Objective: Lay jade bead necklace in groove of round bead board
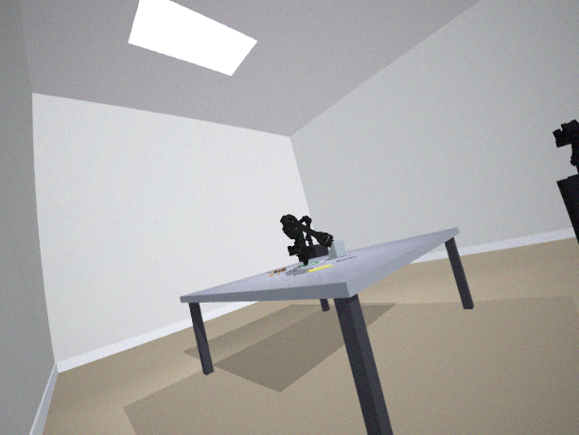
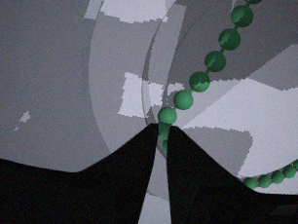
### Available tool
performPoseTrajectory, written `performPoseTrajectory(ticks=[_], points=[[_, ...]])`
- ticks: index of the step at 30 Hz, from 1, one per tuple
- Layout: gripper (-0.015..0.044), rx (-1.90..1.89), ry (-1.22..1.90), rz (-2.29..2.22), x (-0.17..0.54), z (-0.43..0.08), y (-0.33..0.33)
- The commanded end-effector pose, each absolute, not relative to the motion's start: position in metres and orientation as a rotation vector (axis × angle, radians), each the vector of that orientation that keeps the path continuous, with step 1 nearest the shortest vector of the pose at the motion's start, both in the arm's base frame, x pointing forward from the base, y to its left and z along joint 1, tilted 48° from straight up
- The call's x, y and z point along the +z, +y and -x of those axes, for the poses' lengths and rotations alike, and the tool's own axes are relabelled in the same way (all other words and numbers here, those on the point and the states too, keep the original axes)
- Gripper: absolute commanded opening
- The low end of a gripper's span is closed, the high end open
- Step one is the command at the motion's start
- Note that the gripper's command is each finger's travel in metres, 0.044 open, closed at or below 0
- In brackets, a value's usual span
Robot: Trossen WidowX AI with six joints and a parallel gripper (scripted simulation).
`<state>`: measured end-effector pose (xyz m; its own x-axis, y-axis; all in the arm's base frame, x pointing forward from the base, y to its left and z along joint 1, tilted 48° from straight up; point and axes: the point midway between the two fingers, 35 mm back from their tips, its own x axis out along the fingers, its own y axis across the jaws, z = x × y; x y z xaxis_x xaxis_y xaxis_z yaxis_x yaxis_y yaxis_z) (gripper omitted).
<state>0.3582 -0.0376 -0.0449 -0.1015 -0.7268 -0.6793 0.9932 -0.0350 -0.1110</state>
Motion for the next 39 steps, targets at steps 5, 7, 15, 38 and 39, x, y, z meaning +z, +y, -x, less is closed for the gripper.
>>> performPoseTrajectory(ticks=[5,7,15,38,39], points=[[0.0000,-1.557,0.670,-0.515,-0.0395,-0.3585,-0.0305],[0.0000,-1.557,0.670,-0.515,-0.0395,-0.3585,-0.0305],[0.0000,-1.557,0.670,-0.515,-0.0419,-0.3599,-0.0315],[0.0420,-1.558,0.669,-0.517,-0.0415,-0.3601,-0.0313],[0.0440,-1.563,0.671,-0.516,-0.0445,-0.3590,-0.0359]])
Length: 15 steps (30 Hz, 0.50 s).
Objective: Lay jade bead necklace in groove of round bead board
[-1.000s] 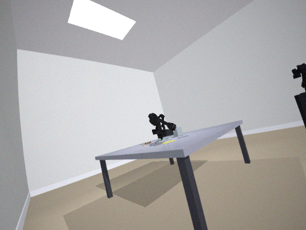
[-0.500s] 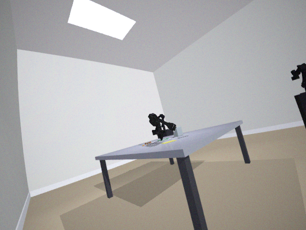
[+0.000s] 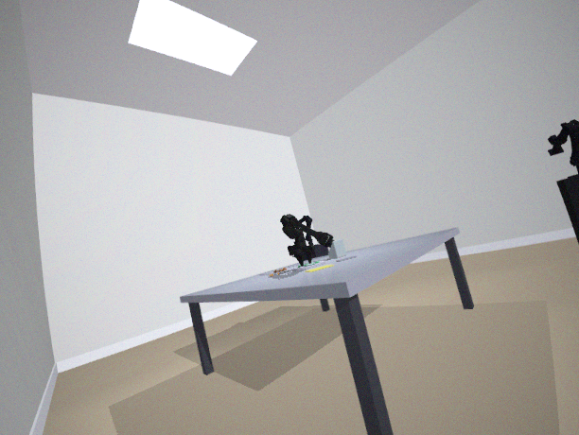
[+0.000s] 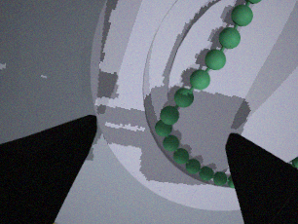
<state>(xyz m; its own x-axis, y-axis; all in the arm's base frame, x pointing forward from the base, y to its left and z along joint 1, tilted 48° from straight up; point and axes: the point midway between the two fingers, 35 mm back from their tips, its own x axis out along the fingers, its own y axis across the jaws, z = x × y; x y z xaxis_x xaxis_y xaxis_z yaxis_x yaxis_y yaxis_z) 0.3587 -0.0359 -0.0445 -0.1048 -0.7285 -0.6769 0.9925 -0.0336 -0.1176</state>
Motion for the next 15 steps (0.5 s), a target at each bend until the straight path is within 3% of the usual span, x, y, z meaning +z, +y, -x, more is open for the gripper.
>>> performPoseTrajectory(ticks=[1,15], points=[[0.0440,-1.562,0.671,-0.516,-0.0436,-0.3591,-0.0350],[0.0440,-1.557,0.670,-0.515,-0.0396,-0.3597,-0.0306]])
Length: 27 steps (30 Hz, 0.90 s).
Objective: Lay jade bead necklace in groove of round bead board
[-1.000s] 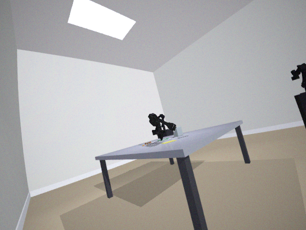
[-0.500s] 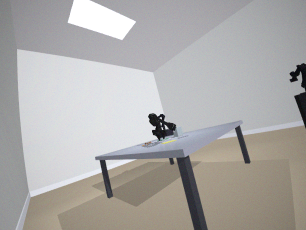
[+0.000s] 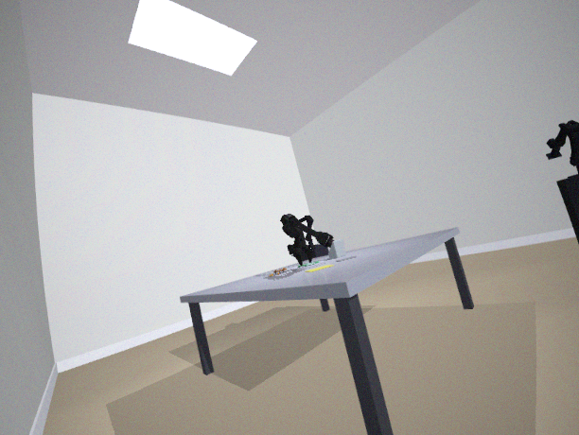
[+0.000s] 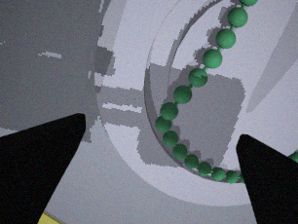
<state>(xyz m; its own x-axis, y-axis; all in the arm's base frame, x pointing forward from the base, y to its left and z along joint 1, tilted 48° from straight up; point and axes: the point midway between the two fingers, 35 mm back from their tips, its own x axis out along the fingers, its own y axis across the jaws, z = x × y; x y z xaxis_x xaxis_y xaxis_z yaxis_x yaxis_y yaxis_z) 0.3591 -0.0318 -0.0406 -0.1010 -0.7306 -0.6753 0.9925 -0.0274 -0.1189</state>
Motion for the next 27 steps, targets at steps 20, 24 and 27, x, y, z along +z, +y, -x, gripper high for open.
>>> performPoseTrajectory(ticks=[20,24,27], points=[[0.0120,-0.568,1.626,0.729,-0.024,-0.361,-0.022],[0.0120,-0.322,1.732,0.951,-0.020,-0.361,-0.020],[0.0120,-0.170,1.783,1.078,-0.018,-0.361,-0.019]])
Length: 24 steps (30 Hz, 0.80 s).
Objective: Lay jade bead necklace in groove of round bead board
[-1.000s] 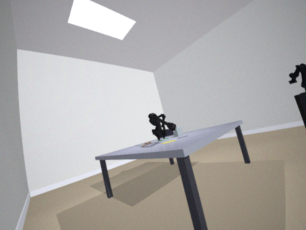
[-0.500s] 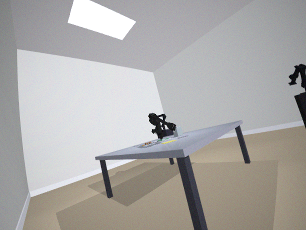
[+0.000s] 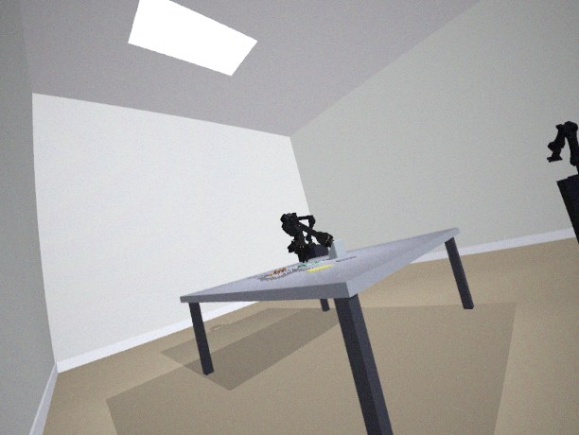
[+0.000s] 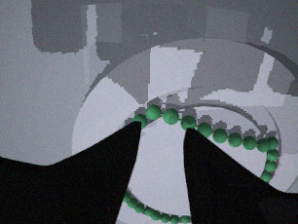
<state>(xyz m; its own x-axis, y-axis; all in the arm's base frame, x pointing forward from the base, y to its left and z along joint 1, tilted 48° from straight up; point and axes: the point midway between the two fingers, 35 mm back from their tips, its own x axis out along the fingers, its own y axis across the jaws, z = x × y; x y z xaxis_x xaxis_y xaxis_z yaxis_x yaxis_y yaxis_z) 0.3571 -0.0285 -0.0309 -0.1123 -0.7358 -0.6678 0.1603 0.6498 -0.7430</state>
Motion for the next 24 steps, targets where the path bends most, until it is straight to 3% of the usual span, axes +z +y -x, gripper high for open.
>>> performPoseTrajectory(ticks=[1,11,24], points=[[0.0120,-0.118,1.798,1.121,-0.0178,-0.3608,-0.0190],[0.0120,0.434,1.884,1.518,-0.0124,-0.3608,-0.0162],[0.0120,0.463,1.886,1.537,-0.0122,-0.3608,-0.0161]])
